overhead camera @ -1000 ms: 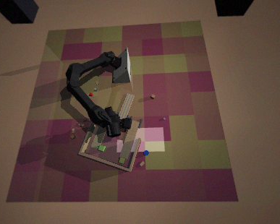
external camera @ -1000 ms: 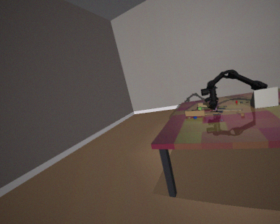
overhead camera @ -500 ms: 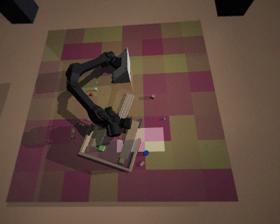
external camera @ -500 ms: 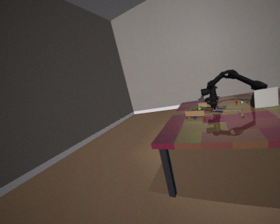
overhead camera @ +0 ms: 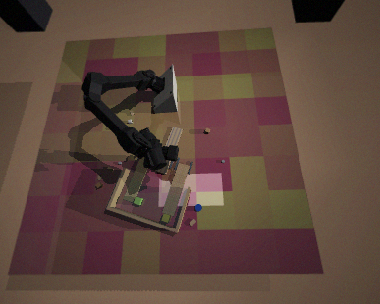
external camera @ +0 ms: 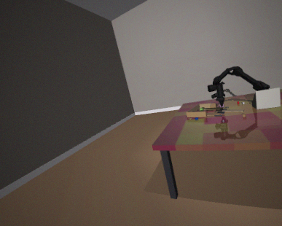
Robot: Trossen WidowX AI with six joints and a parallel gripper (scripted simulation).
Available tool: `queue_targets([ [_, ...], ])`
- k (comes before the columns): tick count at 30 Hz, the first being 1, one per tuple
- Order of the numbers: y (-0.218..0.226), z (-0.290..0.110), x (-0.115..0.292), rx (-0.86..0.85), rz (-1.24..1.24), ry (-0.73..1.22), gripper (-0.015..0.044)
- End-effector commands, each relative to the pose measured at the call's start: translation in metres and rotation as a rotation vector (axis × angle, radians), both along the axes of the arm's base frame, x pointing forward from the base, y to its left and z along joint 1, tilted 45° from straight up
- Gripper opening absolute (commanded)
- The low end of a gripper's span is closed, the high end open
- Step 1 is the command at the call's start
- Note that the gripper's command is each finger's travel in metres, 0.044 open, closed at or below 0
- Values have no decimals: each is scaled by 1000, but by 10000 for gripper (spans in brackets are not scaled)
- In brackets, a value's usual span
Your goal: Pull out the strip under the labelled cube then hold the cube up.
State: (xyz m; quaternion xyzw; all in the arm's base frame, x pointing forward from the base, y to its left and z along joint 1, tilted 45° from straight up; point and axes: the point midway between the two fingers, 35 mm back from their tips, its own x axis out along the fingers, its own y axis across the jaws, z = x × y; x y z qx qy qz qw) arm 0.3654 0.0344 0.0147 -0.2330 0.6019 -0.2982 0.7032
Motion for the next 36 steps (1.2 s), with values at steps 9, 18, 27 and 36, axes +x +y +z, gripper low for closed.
queue_targets([
  [9, 1, 3, -32, 4, -4, -4, 0],
  [18, -3, 1, -63, 4, -4, -2, 0],
  [27, 22, 25, -67, 5, -4, -1, 0],
  [36, 23, 26, -67, 5, -4, -1, 0],
])
